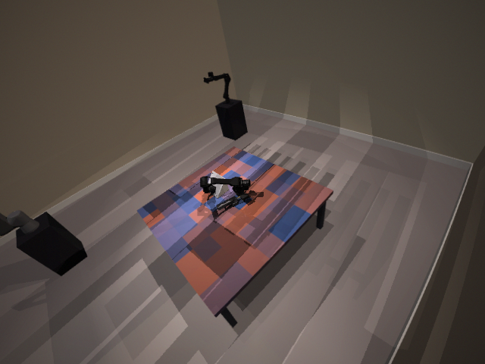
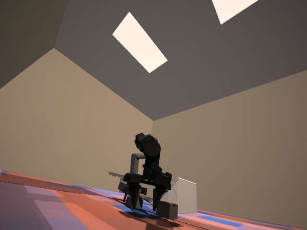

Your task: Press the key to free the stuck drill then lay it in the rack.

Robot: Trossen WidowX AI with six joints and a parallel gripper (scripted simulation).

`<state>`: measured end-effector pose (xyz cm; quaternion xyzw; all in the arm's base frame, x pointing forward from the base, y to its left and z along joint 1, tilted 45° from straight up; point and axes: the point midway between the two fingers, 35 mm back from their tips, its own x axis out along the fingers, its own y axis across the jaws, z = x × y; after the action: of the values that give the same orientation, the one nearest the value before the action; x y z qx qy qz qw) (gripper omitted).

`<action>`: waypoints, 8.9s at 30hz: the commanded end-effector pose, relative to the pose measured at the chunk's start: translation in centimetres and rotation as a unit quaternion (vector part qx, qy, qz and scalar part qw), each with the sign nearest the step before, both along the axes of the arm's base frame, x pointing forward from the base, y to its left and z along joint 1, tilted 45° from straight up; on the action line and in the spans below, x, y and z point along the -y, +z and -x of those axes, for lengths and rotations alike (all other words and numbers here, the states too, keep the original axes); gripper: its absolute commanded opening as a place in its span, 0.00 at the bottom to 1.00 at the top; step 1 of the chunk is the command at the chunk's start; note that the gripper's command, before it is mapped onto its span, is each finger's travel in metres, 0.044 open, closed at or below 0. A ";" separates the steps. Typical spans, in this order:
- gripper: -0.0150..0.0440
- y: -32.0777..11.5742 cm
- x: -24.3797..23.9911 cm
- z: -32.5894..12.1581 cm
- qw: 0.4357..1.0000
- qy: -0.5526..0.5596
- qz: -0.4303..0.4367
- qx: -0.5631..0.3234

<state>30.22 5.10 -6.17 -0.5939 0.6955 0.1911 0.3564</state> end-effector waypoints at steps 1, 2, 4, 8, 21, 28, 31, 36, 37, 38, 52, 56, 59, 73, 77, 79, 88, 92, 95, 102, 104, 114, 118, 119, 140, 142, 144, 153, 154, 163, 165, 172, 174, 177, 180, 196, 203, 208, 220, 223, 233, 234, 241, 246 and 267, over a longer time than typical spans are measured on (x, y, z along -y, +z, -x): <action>0.78 0.0 0.0 0.0 1.000 0.000 0.000 0.001; 0.73 0.0 0.0 0.0 1.000 0.000 0.000 0.001; 0.64 0.0 0.0 0.0 1.000 0.000 0.000 0.001; 0.47 0.0 0.0 0.0 1.000 0.000 0.000 0.001; 0.25 0.1 -0.1 0.0 1.000 0.002 0.002 -0.003; 0.25 0.1 -0.2 0.1 1.000 0.003 0.003 -0.004; 0.25 0.1 -0.3 0.2 1.000 0.003 0.003 -0.004; 0.25 0.2 -0.3 0.2 1.000 0.003 0.003 -0.004; 0.25 0.2 -0.3 0.2 1.000 0.003 0.003 -0.004; 0.25 0.2 -0.3 0.2 1.000 0.003 0.003 -0.004; 0.25 0.0 -0.5 0.1 1.000 0.003 0.003 -0.004; 0.25 -0.3 -0.6 0.0 1.000 0.003 0.003 -0.004; 0.25 -0.5 -0.8 -0.1 1.000 0.003 0.003 -0.004; 0.25 -1.7 -2.1 -0.6 1.000 0.003 0.002 -0.003; 0.25 -2.1 -2.6 -0.8 1.000 0.003 0.002 -0.003; 0.25 -2.4 -2.8 -0.9 1.000 0.003 0.002 -0.003; 0.25 -3.4 -3.8 -1.2 1.000 0.003 0.002 -0.003; 0.25 -3.8 -4.2 -1.4 1.000 0.003 0.001 -0.003; 0.25 -4.2 -4.5 -1.5 1.000 0.003 0.001 -0.002; 0.25 -4.6 -4.9 -1.7 1.000 0.003 0.001 -0.002; 0.25 -4.4 -4.8 -1.5 1.000 0.003 0.001 -0.002; 0.25 -4.0 -5.0 -1.5 1.000 0.003 0.001 -0.002; 0.25 -3.9 -5.0 -1.5 1.000 0.003 0.001 -0.002; 0.25 -3.9 -5.1 -1.5 1.000 0.003 0.001 -0.002; 0.25 -3.2 -5.4 -1.5 1.000 0.003 0.001 -0.003; 0.25 -3.1 -5.5 -1.5 1.000 0.003 0.001 -0.003; 0.25 -3.0 -5.5 -1.5 1.000 0.003 0.001 -0.003; 0.25 -2.7 -5.7 -1.5 1.000 0.003 0.001 -0.003; 0.25 -2.7 -5.7 -1.5 1.000 0.003 0.001 -0.003; 0.25 -2.4 -5.9 -1.5 1.000 0.003 0.001 -0.003; 0.25 -2.4 -5.9 -1.5 1.000 0.003 0.001 -0.003; 0.25 -2.2 -6.1 -1.5 1.000 0.003 0.001 -0.003; 0.25 -2.1 -6.1 -1.5 1.000 0.003 0.001 -0.003; 0.25 -2.0 -6.2 -1.5 1.000 0.003 0.001 -0.003; 0.25 -2.0 -6.2 -1.5 1.000 0.003 0.001 -0.003; 0.25 -1.6 -6.6 -1.5 1.000 0.003 0.001 -0.003; 0.25 -1.5 -6.7 -1.5 1.000 0.003 0.000 -0.003; 0.25 -1.4 -6.9 -1.5 1.000 0.003 0.000 -0.003; 0.25 -1.1 -7.1 -1.5 1.000 0.003 0.000 -0.003; 0.25 -1.1 -7.2 -1.5 1.000 0.003 0.000 -0.003; 0.25 -1.5 -7.7 -0.2 1.000 0.003 0.000 -0.003; 0.25 -1.5 -7.7 -0.1 1.000 0.003 0.000 -0.003; 0.25 -1.8 -8.1 0.8 1.000 0.003 0.000 -0.004; 0.25 -2.0 -8.4 1.5 1.000 0.003 -0.001 -0.004; 0.25 -2.6 -9.9 4.1 1.000 0.003 -0.001 -0.005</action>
<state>26.70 14.61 -8.63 -0.5956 0.6950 0.1950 0.3524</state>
